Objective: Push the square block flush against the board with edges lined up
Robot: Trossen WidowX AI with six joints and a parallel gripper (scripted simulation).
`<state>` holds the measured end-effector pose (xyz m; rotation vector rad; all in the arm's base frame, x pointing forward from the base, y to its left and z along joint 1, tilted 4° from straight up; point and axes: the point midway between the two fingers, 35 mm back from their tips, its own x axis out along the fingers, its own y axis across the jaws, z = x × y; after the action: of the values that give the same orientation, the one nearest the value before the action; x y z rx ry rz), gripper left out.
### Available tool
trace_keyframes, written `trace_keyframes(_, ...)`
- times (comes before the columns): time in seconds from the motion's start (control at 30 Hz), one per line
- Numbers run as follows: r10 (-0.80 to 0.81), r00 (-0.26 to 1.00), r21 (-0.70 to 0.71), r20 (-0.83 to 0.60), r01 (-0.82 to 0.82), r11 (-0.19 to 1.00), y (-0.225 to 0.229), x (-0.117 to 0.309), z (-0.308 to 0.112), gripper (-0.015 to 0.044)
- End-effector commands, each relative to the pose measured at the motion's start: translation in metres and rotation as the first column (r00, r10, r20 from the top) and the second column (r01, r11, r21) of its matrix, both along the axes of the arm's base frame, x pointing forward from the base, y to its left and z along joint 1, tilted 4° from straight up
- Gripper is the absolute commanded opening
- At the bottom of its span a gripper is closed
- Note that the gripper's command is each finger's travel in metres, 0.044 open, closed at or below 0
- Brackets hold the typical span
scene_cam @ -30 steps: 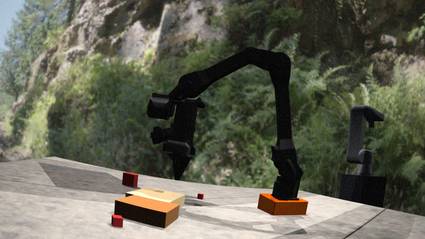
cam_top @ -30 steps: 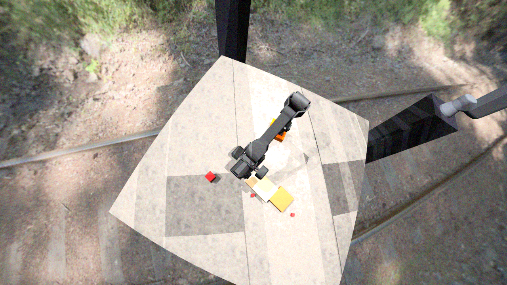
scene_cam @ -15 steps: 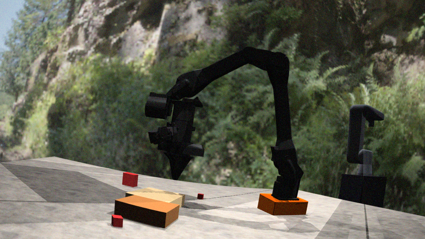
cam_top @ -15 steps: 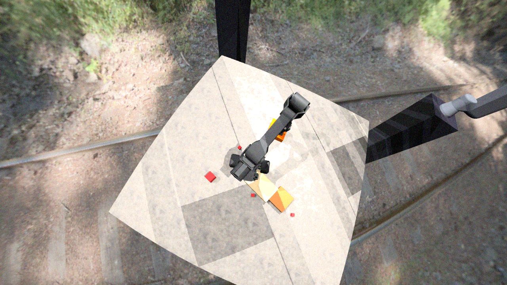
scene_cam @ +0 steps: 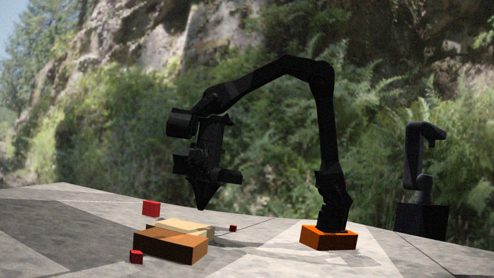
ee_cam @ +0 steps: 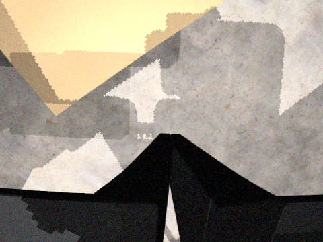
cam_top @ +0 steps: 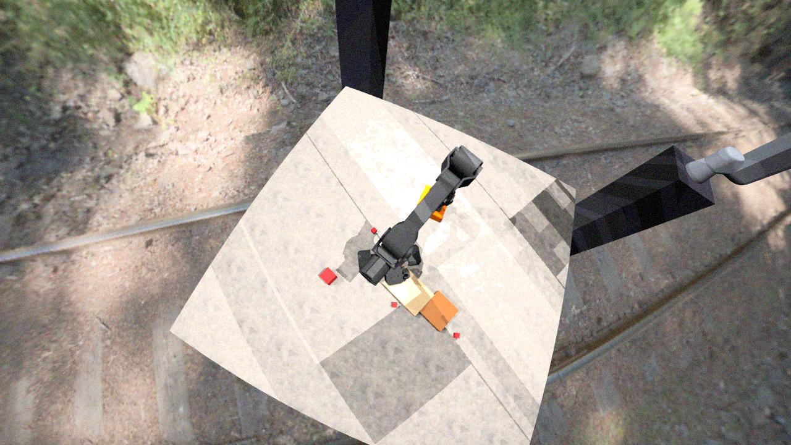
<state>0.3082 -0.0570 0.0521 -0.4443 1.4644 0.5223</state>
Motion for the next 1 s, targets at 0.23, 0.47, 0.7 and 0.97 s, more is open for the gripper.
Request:
trace_keyframes(0.23, 0.346, 0.938, -0.011, 0.017, -0.346, 0.938, 0.004, 0.005, -0.028, 0.0000)
trace_keyframes(0.47, 0.556, 0.831, -0.023, 0.027, -0.556, 0.831, 0.007, 0.006, -0.046, 0.0000)
trace_keyframes(0.7, 0.597, 0.802, -0.026, 0.029, -0.596, 0.802, 0.007, 0.007, -0.050, 0.0000)
trace_keyframes(0.97, 0.597, 0.802, -0.026, 0.029, -0.596, 0.803, 0.012, 0.009, -0.049, 0.0000)
